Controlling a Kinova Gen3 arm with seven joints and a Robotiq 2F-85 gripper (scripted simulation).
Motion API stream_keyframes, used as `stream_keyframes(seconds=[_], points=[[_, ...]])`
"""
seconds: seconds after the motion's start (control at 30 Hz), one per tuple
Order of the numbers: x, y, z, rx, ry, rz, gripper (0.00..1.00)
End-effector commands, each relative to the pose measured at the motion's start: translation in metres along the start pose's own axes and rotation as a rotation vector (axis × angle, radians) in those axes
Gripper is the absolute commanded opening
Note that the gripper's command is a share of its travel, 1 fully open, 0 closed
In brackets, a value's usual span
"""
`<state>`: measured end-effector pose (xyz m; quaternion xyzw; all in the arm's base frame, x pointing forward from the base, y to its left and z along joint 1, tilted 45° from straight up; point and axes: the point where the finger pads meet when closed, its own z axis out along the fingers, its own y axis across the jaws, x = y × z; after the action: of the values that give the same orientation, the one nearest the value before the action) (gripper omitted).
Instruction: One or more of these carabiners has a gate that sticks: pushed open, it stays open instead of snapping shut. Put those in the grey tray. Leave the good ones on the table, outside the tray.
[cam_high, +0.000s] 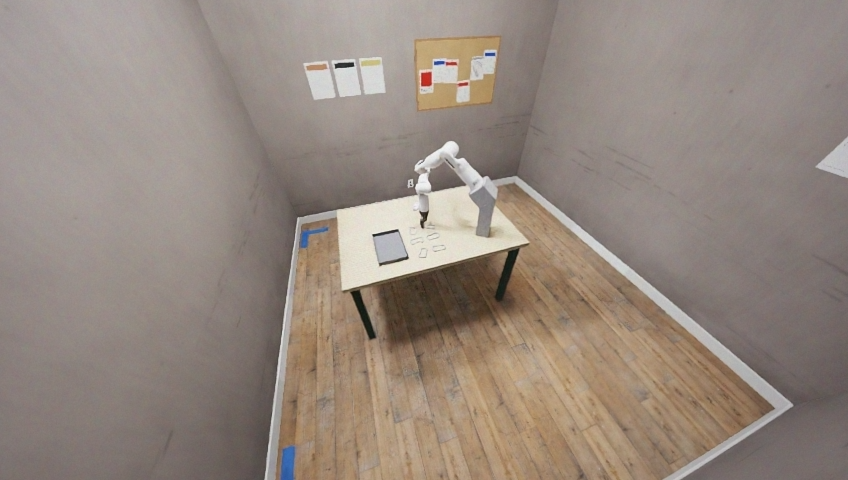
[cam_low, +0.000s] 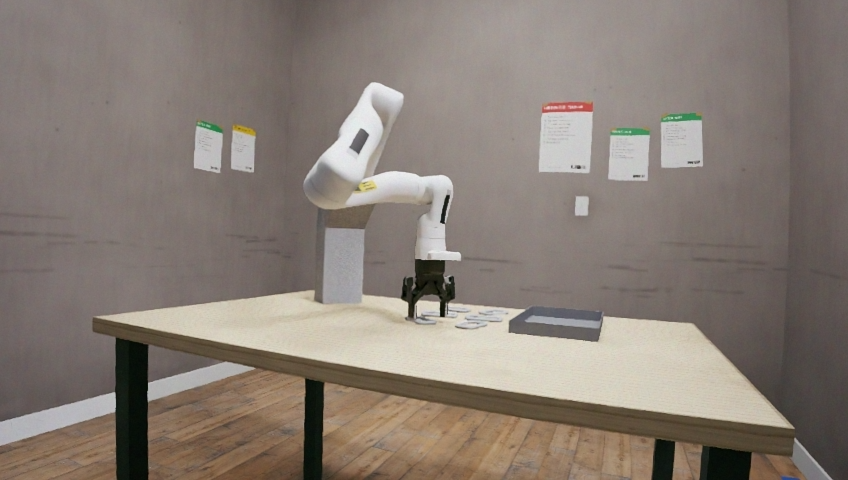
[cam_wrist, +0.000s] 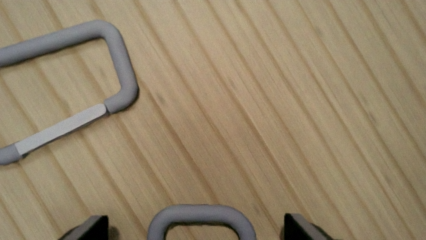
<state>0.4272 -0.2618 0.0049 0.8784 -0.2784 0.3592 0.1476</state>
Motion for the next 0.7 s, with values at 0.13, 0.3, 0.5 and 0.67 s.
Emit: stream_keyframes(seconds=[0.13, 0.3, 0.5, 0.67], points=[[-0.0020, 0.0018, 0.0036, -0.004, -0.006, 0.009, 1.00], [-0.0017, 0.0024, 0.0075, -0.004, -0.006, 0.008, 1.00], [-0.0017, 0.0024, 0.0075, -0.004, -0.006, 0.008, 1.00], [-0.0017, 0.0024, 0.0075, -0.004, -0.006, 0.008, 1.00]])
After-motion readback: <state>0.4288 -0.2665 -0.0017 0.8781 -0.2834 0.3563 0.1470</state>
